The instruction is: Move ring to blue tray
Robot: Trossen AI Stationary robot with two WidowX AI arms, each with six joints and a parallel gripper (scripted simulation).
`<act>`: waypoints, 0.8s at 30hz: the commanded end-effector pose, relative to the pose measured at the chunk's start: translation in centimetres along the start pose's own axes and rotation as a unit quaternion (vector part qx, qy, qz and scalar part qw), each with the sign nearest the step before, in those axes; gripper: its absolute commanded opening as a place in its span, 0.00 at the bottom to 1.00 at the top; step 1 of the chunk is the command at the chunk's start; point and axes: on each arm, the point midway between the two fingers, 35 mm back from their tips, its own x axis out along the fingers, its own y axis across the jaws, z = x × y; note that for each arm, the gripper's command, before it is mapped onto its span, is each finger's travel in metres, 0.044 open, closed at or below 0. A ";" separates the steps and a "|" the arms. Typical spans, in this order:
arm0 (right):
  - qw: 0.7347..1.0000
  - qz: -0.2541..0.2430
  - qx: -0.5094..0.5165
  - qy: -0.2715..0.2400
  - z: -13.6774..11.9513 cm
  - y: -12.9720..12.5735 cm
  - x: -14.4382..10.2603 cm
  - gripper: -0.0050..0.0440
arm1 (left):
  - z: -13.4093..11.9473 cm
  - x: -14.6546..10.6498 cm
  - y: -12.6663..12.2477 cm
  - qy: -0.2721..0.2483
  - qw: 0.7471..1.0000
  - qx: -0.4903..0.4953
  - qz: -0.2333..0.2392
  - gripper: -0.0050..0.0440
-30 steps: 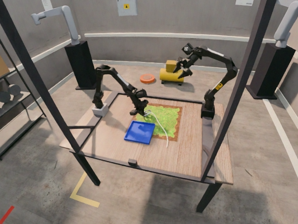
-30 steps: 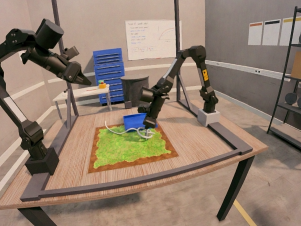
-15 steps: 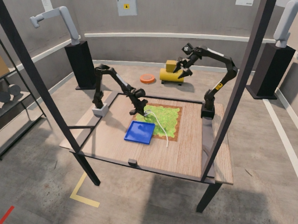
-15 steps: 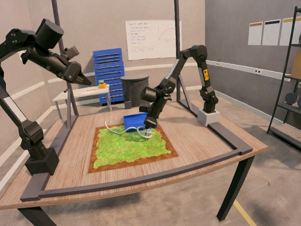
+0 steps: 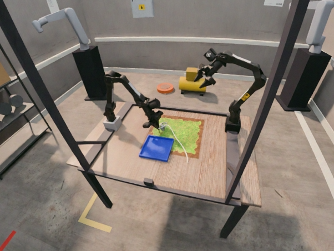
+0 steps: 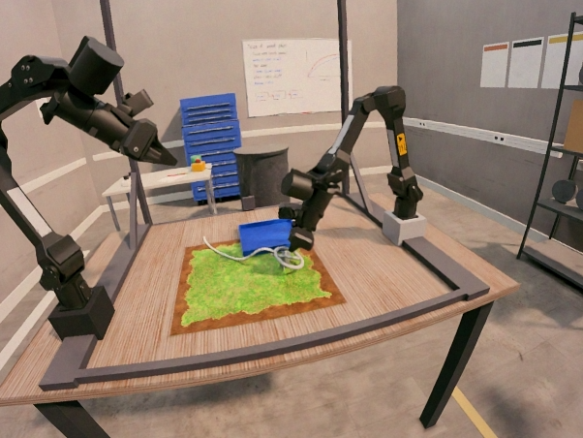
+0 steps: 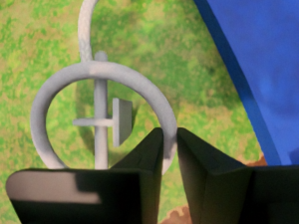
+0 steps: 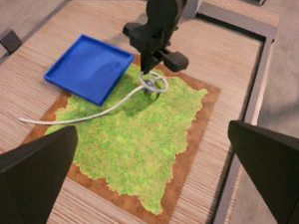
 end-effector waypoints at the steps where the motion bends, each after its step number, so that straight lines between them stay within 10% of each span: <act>1: 1.000 -0.003 -0.003 -0.005 0.3 0.0 -0.3 1.00 | 0.6 -1.1 0.3 -0.020 1.000 0.007 0.007 0.00; 24: 1.000 -0.003 -0.003 -0.005 0.3 0.0 -0.3 1.00 | 1.7 -1.3 0.4 0.047 0.999 0.006 0.006 0.00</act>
